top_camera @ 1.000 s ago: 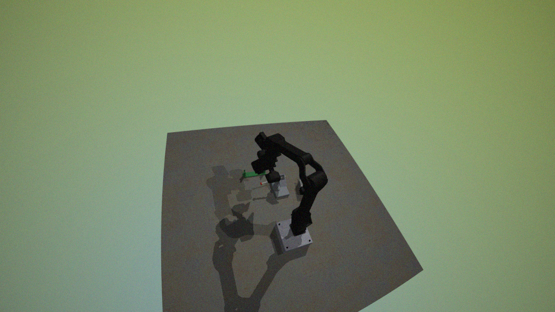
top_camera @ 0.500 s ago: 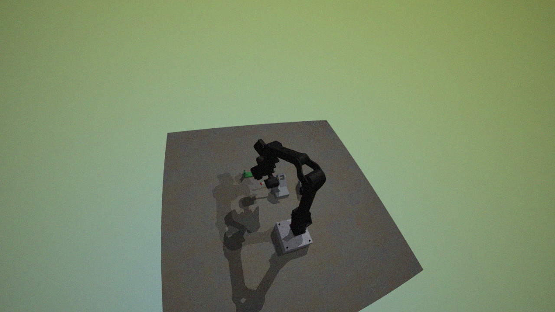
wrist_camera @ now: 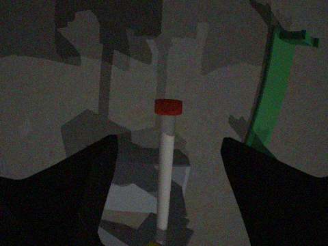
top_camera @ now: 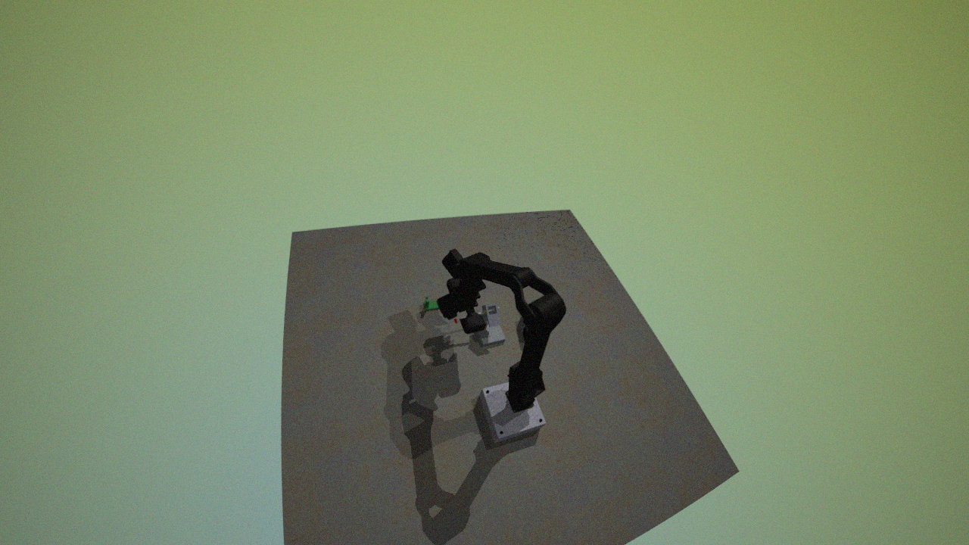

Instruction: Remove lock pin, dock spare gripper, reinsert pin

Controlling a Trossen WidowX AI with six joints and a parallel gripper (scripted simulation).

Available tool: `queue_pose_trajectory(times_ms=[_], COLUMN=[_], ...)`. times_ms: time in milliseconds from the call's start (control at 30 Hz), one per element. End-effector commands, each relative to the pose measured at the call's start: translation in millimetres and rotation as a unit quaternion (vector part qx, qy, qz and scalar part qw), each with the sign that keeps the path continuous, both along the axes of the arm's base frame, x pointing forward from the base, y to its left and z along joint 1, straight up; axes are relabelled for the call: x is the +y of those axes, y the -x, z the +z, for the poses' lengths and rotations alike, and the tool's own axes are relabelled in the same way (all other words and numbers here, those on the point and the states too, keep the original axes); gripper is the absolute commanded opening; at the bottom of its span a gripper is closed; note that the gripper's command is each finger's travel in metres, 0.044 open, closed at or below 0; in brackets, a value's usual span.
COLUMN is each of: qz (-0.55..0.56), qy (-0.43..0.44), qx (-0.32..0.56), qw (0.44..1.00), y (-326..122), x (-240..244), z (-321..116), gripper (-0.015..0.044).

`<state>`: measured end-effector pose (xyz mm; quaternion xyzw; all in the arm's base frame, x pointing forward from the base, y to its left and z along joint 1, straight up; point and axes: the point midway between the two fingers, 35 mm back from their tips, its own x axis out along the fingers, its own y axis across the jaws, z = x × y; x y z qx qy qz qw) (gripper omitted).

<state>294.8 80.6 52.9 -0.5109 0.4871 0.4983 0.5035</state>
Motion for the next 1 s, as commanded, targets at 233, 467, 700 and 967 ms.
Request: queue_pose_trajectory(times_ms=[233,467,700,967], qz=[-0.001,-0.001,-0.001,-0.001], qy=[-0.001,-0.001,-0.001,-0.001], qx=[0.003,0.003,0.003,0.003], qw=[1.000,1.000,1.000,1.000], y=[2,2,2,2], x=[0,0,0,0], z=[-19,-25,-25,-25], gripper=[0.0300,0.0300,0.0143,0.0000])
